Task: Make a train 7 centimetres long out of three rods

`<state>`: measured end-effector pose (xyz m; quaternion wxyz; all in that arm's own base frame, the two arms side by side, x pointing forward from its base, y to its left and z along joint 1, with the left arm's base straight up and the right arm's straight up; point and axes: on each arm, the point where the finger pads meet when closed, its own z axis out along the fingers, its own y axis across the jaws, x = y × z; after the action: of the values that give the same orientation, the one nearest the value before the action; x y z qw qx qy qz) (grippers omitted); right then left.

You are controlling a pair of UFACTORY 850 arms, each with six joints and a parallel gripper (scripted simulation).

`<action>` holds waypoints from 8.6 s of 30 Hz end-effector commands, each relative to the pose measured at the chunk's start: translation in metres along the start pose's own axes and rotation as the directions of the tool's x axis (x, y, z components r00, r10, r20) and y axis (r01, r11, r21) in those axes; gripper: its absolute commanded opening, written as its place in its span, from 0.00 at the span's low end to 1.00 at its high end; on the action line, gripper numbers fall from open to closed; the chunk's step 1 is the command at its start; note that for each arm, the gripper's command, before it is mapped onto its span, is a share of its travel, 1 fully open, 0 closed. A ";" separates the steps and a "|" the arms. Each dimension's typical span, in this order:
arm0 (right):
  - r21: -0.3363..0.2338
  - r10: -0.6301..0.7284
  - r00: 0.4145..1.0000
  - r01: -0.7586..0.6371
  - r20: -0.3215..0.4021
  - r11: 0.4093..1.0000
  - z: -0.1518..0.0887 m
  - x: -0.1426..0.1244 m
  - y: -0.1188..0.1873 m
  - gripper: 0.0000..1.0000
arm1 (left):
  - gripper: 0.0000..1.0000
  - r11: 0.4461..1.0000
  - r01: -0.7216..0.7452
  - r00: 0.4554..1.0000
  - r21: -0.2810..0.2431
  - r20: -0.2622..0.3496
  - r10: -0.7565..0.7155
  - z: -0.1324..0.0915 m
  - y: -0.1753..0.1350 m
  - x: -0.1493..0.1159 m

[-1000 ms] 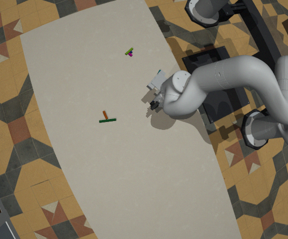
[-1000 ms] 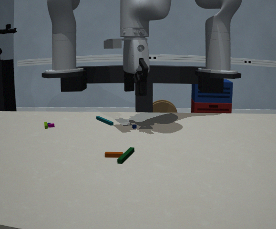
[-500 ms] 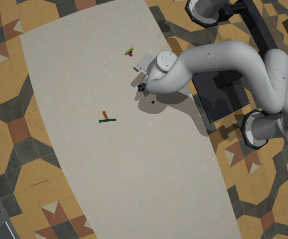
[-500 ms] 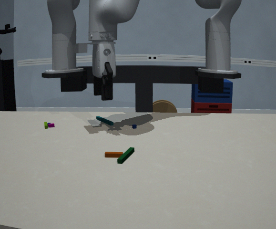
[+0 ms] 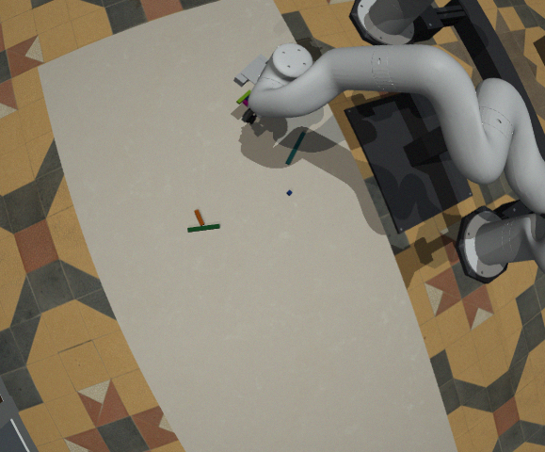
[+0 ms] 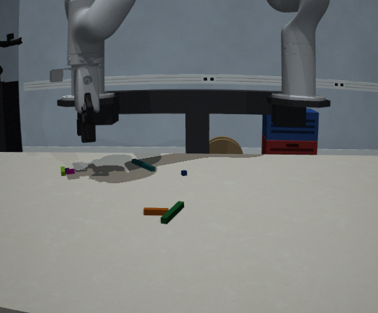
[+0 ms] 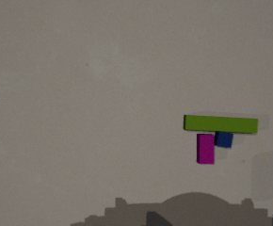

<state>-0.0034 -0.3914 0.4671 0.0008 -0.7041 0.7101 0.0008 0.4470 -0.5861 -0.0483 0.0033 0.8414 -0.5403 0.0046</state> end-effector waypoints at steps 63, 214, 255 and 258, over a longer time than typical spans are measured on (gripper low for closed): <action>0.000 0.000 1.000 0.000 -0.002 1.000 -0.001 0.000 0.000 1.00 | 0.26 1.000 0.002 1.000 0.001 0.009 -0.002 0.036 0.018 0.026; 0.000 0.000 1.000 0.000 -0.002 1.000 -0.001 0.000 0.000 1.00 | 0.06 1.000 0.002 1.000 0.001 0.009 -0.002 0.035 0.018 0.026; 0.000 0.000 1.000 0.000 -0.002 1.000 -0.001 0.000 0.000 1.00 | 0.06 0.938 0.347 0.938 0.004 0.008 -0.347 -0.032 0.001 0.010; 0.000 0.000 1.000 0.000 -0.002 1.000 -0.001 0.000 0.000 1.00 | 0.06 0.892 0.451 0.892 0.005 0.008 -0.451 -0.032 -0.005 0.004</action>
<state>-0.0034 -0.3914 0.4671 0.0008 -0.7041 0.7101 0.0008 0.4493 -0.5944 -0.0172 0.0038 0.9207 -0.3903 -0.0045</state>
